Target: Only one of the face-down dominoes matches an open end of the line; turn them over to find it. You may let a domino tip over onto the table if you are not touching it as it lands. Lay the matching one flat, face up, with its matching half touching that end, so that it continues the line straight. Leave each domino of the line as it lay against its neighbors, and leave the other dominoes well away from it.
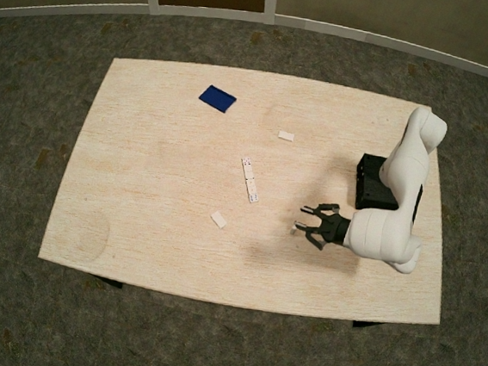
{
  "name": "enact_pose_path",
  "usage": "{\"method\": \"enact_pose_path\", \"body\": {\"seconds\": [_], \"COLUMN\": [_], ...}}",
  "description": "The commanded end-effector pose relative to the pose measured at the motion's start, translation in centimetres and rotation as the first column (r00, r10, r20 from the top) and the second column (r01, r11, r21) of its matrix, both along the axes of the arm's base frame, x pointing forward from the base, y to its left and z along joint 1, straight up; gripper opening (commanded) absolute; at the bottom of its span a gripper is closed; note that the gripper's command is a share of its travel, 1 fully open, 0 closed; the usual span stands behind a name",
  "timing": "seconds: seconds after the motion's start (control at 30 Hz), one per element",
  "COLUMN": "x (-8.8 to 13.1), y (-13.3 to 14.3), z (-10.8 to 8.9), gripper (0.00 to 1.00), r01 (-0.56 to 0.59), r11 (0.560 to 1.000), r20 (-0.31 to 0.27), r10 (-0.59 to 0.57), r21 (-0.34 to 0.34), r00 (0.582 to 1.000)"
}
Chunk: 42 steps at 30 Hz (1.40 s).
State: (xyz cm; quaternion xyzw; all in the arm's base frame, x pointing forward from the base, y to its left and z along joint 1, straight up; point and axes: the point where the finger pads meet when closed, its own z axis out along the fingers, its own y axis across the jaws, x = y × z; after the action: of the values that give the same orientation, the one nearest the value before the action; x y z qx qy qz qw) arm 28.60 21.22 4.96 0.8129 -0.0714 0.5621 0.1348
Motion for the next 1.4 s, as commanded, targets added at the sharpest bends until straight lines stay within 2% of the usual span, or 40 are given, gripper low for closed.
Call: {"method": "enact_pose_path", "body": {"seconds": [0.0,0.53,0.6,1.1,1.17,1.37], "x": [0.05,0.31,0.31,0.51,0.51,0.62], "y": [0.04,0.06,0.06,0.14,0.14,0.14], "z": [0.04,-0.17,-0.17,-0.15,-0.15,-0.19], "gripper": [0.48,0.48,0.48,0.48,0.48,0.48], "r01": [-0.021,-0.144,-0.144,-0.27,-0.27,-0.309], "r11": [1.0,0.988,0.988,0.961,0.961,0.949], "r20": [-0.029,-0.209,-0.209,-0.366,-0.366,-0.42], "r10": [0.021,0.131,0.131,0.229,0.229,0.255], "r21": [-0.008,-0.049,-0.049,-0.065,-0.065,-0.066], "r00": [0.999,0.969,0.969,0.902,0.902,0.871]}}
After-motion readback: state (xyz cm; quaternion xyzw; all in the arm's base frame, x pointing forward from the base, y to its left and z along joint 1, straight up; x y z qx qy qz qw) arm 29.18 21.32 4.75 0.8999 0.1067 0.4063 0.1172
